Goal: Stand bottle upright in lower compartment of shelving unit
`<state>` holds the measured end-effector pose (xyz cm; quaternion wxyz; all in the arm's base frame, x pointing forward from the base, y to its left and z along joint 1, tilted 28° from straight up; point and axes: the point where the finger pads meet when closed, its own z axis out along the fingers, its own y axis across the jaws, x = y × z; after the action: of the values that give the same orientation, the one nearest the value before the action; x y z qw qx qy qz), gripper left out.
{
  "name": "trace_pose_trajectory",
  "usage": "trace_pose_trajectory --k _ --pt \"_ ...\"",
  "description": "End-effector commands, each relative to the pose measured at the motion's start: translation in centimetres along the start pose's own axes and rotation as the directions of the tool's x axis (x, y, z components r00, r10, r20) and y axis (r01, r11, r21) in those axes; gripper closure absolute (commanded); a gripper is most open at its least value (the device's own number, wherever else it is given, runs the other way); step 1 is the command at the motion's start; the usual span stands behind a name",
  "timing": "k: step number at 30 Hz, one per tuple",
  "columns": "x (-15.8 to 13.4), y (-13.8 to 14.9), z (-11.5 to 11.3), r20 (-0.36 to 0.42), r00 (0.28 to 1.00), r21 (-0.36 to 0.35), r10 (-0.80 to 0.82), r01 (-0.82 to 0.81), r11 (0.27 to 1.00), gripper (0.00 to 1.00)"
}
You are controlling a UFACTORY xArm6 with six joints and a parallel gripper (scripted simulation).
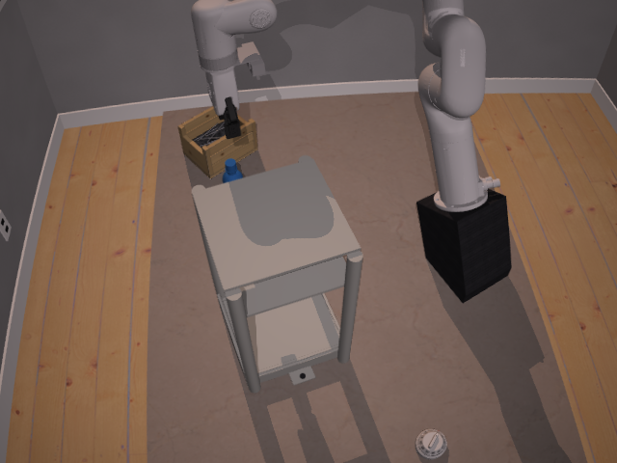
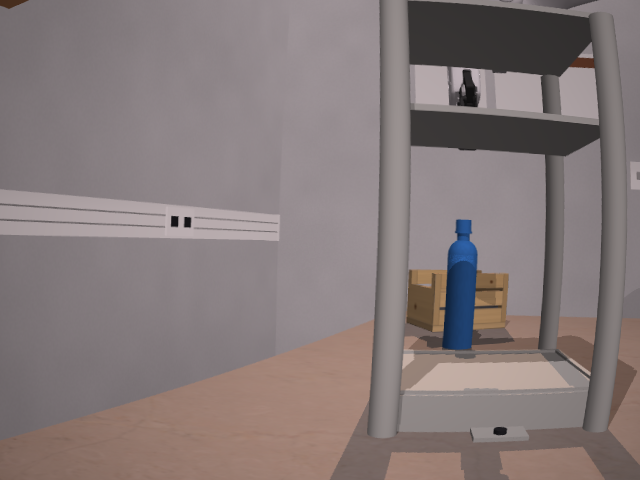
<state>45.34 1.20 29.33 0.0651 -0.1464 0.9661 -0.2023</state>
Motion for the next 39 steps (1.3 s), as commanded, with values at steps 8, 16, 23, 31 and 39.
trace_pose_trajectory --k 8,16,23,31,39 --pt "0.6 1.2 0.5 -0.017 0.999 -0.064 0.029 -0.030 0.997 0.30" --pt "1.4 2.6 1.1 -0.043 0.997 -0.139 0.064 -0.069 0.988 0.30" --pt "2.2 4.2 1.6 -0.075 0.992 -0.220 0.101 -0.115 0.969 0.30" --pt "2.8 5.8 2.0 -0.108 0.985 -0.297 0.138 -0.164 0.941 0.30" --pt "3.7 8.1 2.2 -0.164 0.968 -0.407 0.192 -0.244 0.880 0.30"
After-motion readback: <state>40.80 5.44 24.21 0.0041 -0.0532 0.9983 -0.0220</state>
